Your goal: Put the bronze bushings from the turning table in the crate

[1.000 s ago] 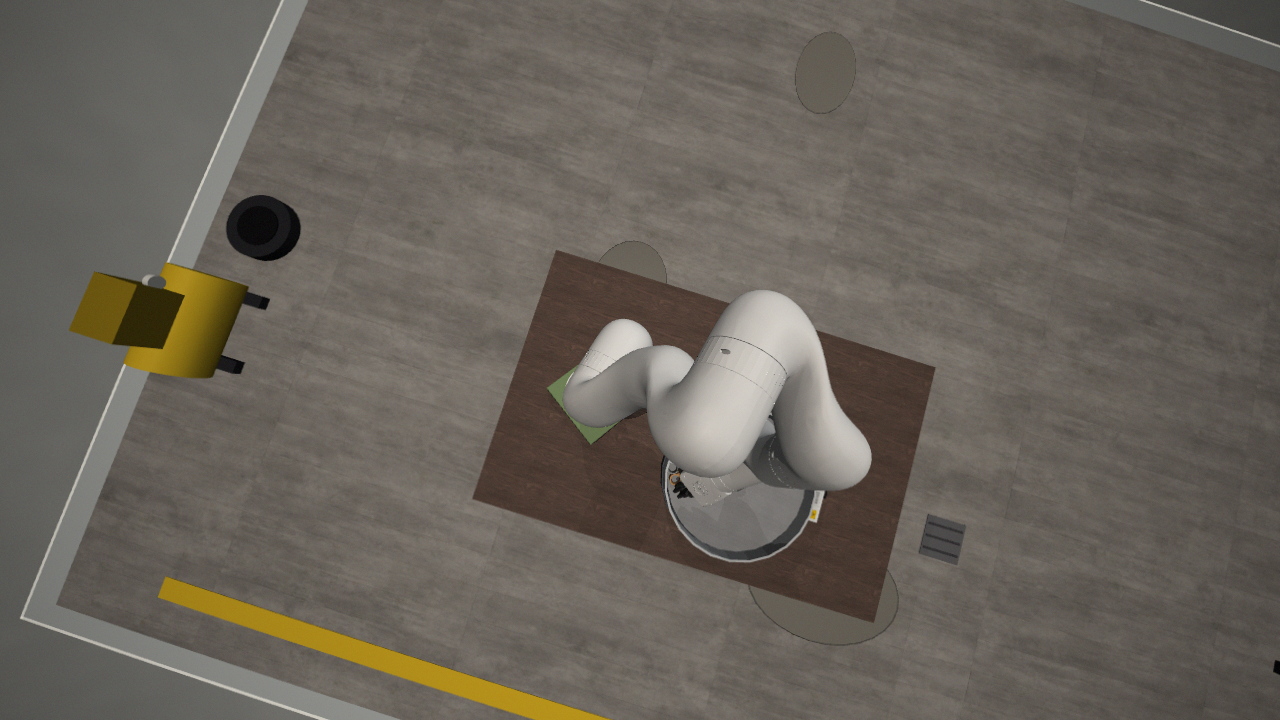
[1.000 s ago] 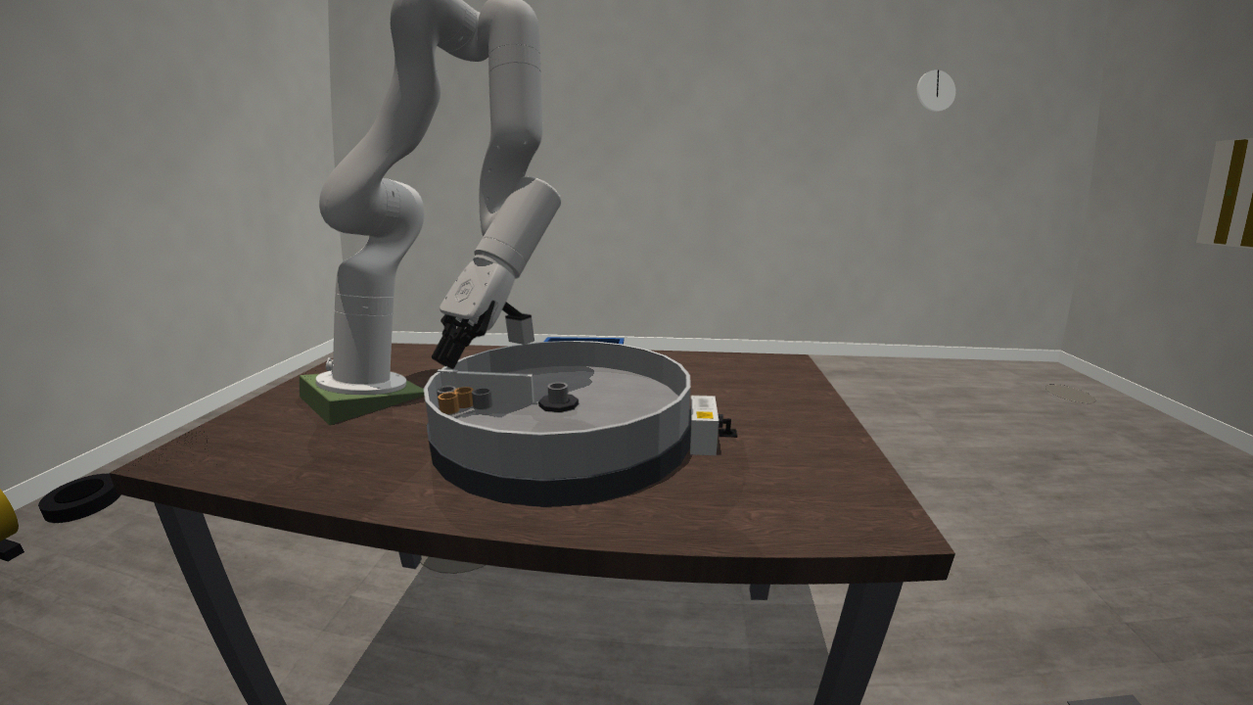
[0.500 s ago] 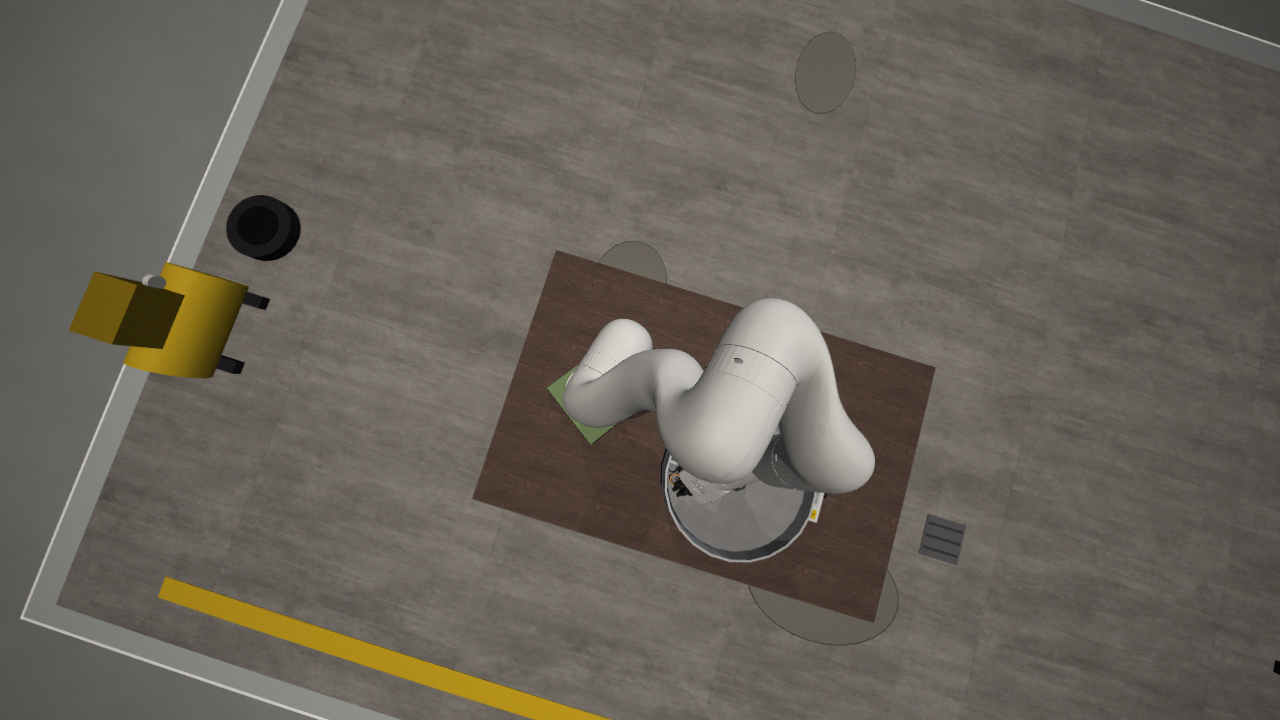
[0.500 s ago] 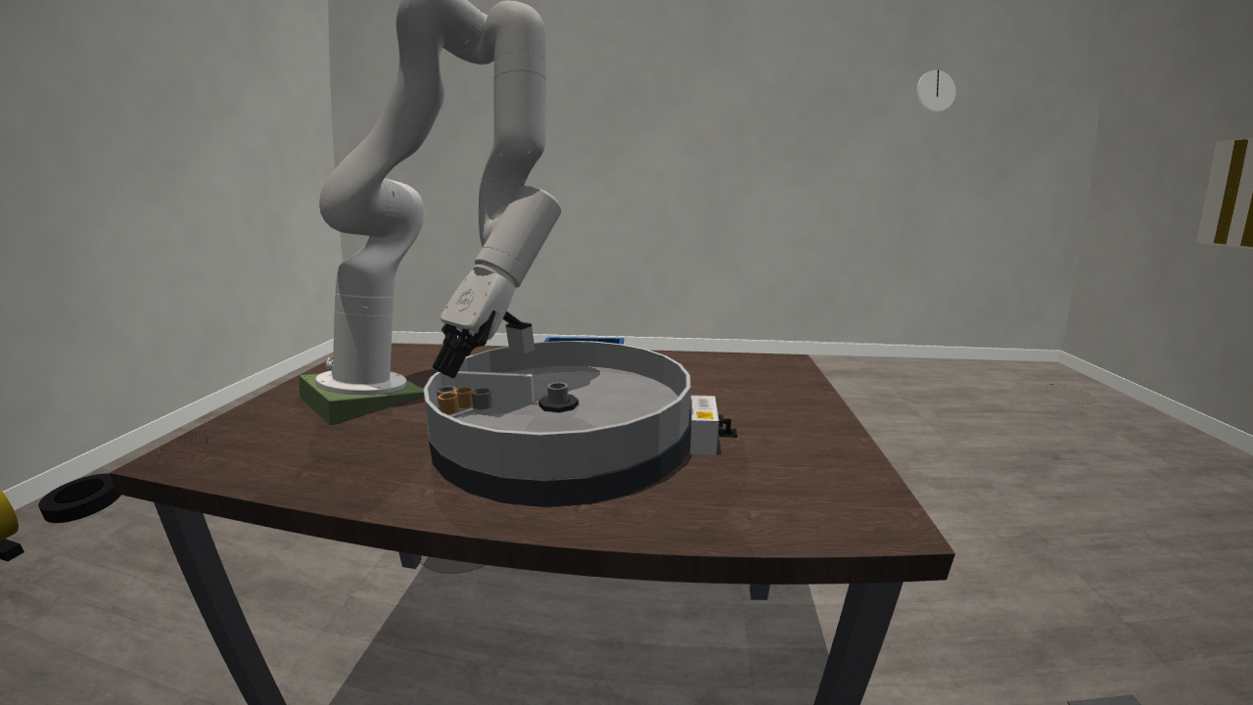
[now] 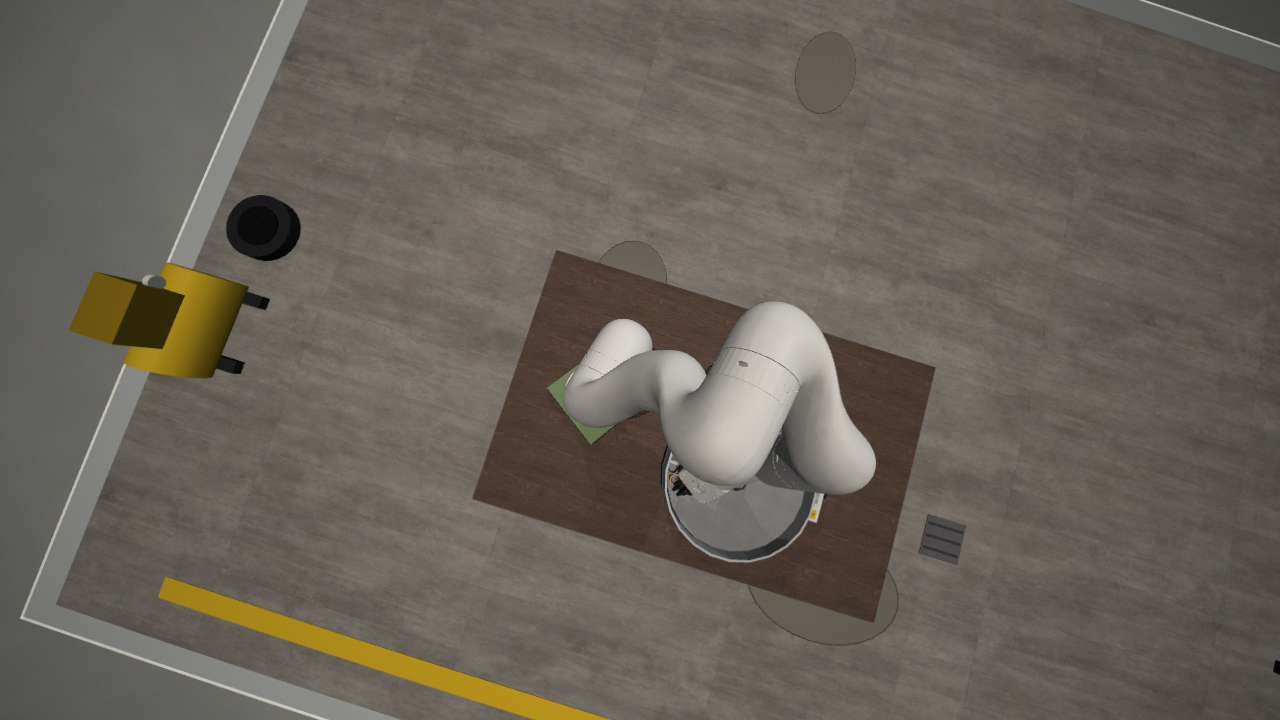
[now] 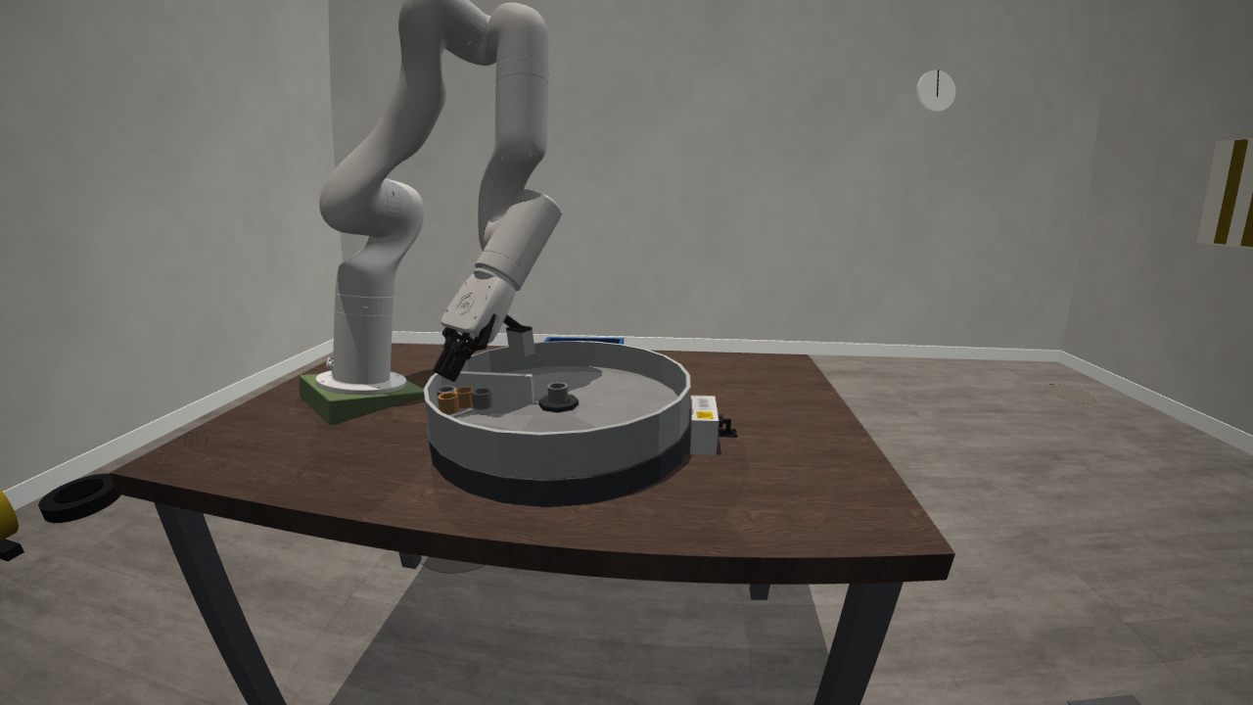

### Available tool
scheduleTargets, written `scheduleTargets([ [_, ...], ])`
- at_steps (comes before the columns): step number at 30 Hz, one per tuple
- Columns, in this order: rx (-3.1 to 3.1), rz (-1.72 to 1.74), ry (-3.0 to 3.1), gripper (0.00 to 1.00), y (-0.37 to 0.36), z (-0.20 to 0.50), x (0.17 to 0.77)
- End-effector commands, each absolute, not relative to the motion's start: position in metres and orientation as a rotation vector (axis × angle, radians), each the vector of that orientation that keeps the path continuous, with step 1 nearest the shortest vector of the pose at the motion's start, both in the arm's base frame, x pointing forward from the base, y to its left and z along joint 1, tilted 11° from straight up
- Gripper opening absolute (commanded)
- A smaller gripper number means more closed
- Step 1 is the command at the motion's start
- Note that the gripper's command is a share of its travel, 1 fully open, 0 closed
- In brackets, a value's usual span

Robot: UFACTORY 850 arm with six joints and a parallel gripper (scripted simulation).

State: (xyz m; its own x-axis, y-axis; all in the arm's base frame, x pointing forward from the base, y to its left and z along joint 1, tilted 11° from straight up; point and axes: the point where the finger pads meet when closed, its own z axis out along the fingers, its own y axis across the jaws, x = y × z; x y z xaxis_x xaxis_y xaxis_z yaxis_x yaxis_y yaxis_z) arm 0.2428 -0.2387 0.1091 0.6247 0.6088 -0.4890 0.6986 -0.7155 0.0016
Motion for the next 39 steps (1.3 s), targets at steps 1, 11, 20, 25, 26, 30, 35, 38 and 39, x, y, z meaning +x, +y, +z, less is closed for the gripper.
scheduleTargets([
  [1,2.655,-0.692,1.080,0.11,-0.239,0.108,0.243],
  [11,2.655,-0.692,1.080,0.11,-0.237,0.096,0.245],
  [20,2.655,-0.692,1.080,0.11,-0.236,0.085,0.247],
  [25,2.655,-0.692,1.080,0.11,-0.236,0.084,0.247],
  [26,2.655,-0.692,1.080,0.11,-0.236,0.084,0.247],
  [30,2.655,-0.692,1.080,0.11,-0.236,0.084,0.247],
  [35,2.655,-0.692,1.080,0.11,-0.236,0.084,0.247],
  [38,2.655,-0.692,1.080,0.11,-0.235,0.083,0.247],
  [39,2.655,-0.692,1.080,0.11,-0.235,0.081,0.247],
])
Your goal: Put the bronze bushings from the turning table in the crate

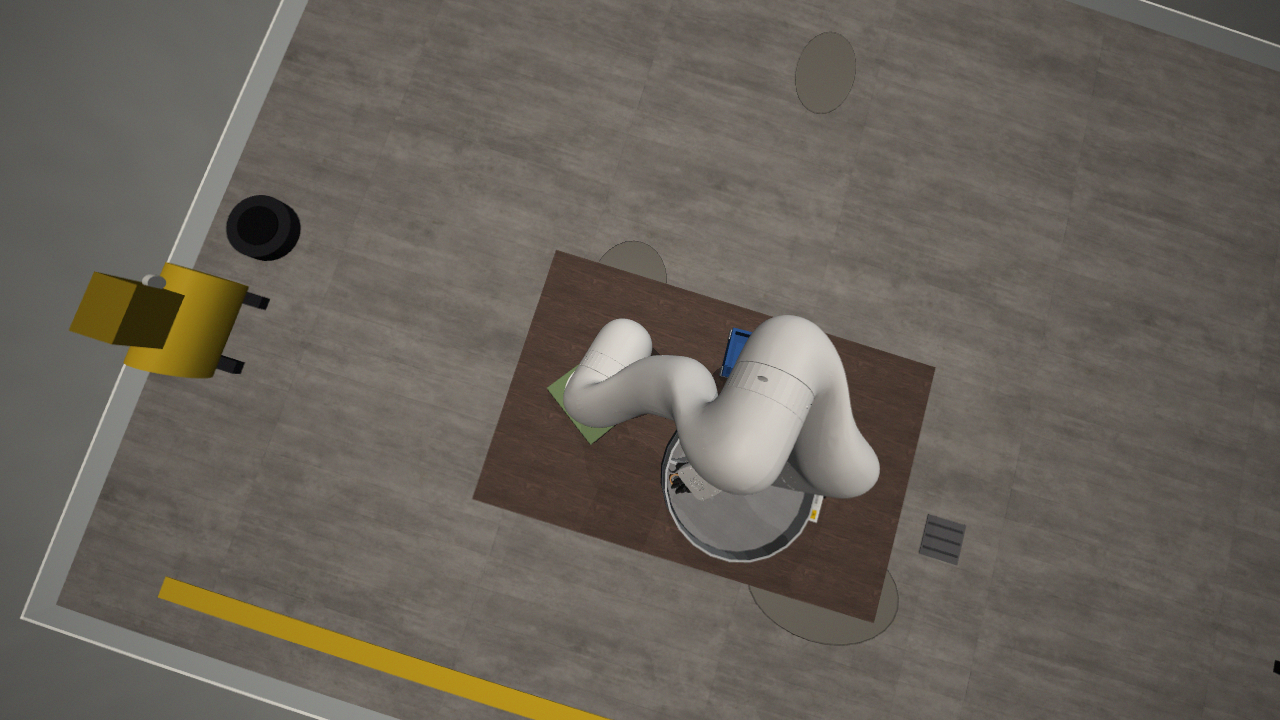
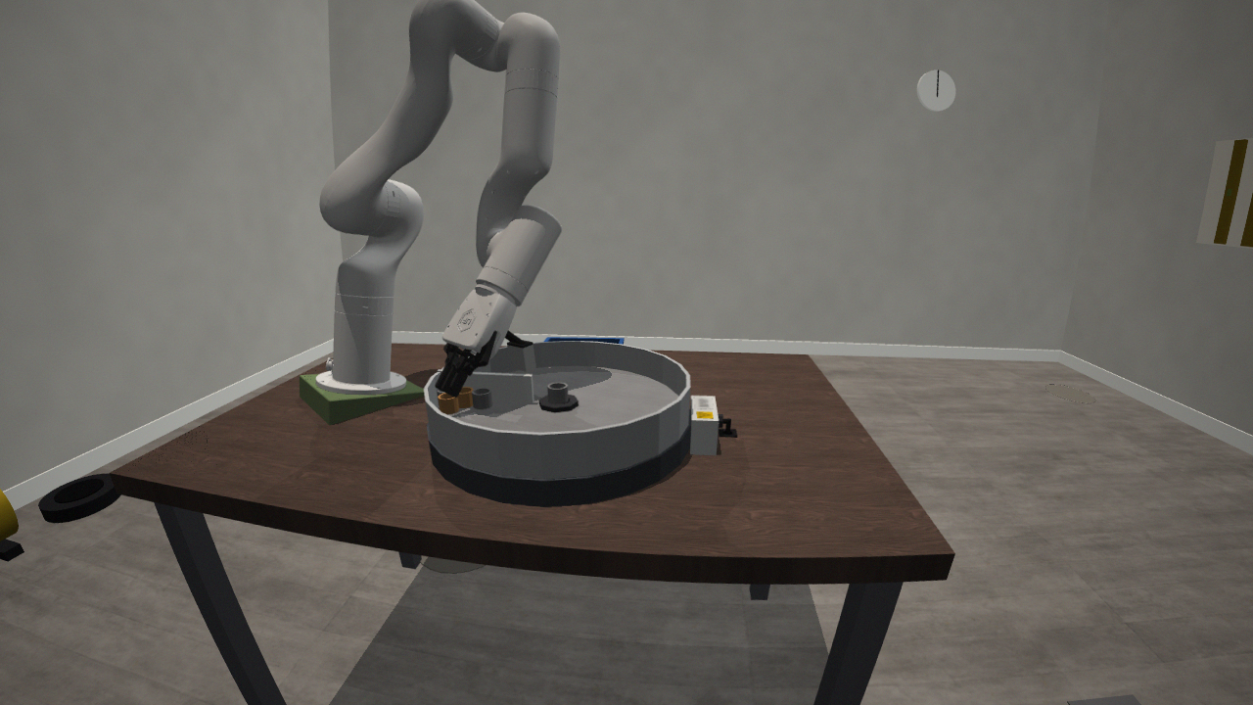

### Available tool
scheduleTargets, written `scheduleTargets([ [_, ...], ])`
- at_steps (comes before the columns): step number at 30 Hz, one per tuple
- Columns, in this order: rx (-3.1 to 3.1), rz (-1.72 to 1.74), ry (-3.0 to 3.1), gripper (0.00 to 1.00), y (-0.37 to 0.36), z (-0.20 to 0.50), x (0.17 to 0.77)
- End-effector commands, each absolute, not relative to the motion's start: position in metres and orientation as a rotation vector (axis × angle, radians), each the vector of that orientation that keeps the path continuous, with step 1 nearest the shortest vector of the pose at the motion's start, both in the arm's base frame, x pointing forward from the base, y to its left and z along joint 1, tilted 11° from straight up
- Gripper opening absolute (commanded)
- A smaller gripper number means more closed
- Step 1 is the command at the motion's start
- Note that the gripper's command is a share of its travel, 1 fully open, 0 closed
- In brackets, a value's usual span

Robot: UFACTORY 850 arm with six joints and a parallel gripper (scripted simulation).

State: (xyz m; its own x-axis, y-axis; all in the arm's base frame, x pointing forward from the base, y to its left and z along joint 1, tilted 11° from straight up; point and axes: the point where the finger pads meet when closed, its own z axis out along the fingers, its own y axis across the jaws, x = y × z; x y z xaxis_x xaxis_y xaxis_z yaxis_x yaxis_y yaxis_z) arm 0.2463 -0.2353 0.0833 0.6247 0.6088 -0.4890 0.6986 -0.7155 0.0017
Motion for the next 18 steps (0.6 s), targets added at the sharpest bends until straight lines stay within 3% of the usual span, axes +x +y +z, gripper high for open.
scheduleTargets([
  [1,2.655,-0.692,1.080,0.11,-0.2350,0.0795,0.2473],
  [18,2.655,-0.692,1.080,0.11,-0.2342,0.0733,0.2481],
])
